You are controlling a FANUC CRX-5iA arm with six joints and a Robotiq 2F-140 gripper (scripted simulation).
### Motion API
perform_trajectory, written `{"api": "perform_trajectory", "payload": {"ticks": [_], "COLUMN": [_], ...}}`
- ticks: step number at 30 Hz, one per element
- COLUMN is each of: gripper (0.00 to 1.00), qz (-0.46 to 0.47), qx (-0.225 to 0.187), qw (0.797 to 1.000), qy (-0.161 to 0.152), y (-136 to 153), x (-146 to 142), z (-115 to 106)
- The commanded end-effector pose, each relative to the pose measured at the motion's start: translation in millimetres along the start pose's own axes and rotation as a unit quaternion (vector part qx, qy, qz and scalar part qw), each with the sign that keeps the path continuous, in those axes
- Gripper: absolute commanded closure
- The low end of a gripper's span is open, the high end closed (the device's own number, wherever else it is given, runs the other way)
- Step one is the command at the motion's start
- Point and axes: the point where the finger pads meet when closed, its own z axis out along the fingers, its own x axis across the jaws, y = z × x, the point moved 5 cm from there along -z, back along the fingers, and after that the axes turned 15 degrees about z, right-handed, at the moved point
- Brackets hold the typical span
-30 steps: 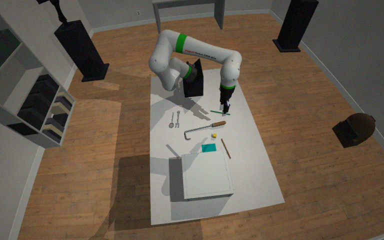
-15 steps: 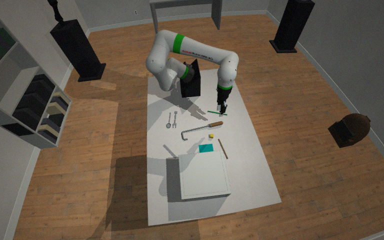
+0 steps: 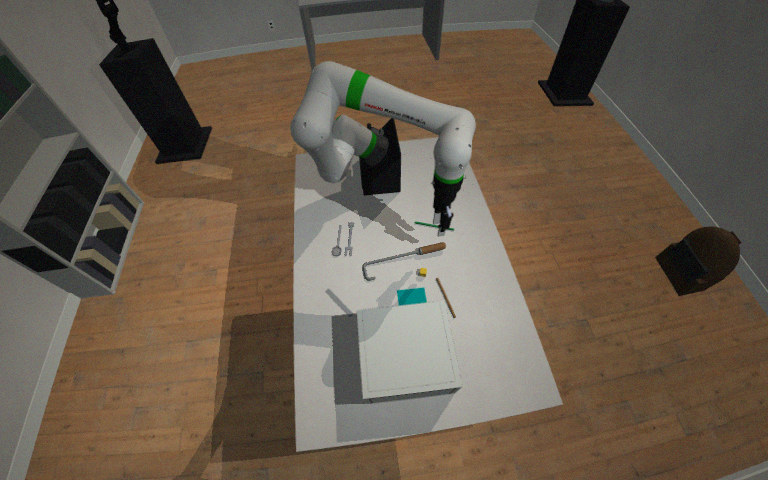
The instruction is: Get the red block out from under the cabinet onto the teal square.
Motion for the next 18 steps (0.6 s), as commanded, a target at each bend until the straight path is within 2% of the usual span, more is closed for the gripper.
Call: {"api": "perform_trajectory", "payload": {"ticks": [1,18], "gripper": [0.66,0.66], "qz": [0.0,0.0], "qx": [0.0,0.0], "qw": [1.0,1.0], "qy": [0.0,0.0], "y": [0.2,0.2], "x": [-0.1,-0.3], "z": [7.4,59.8]}}
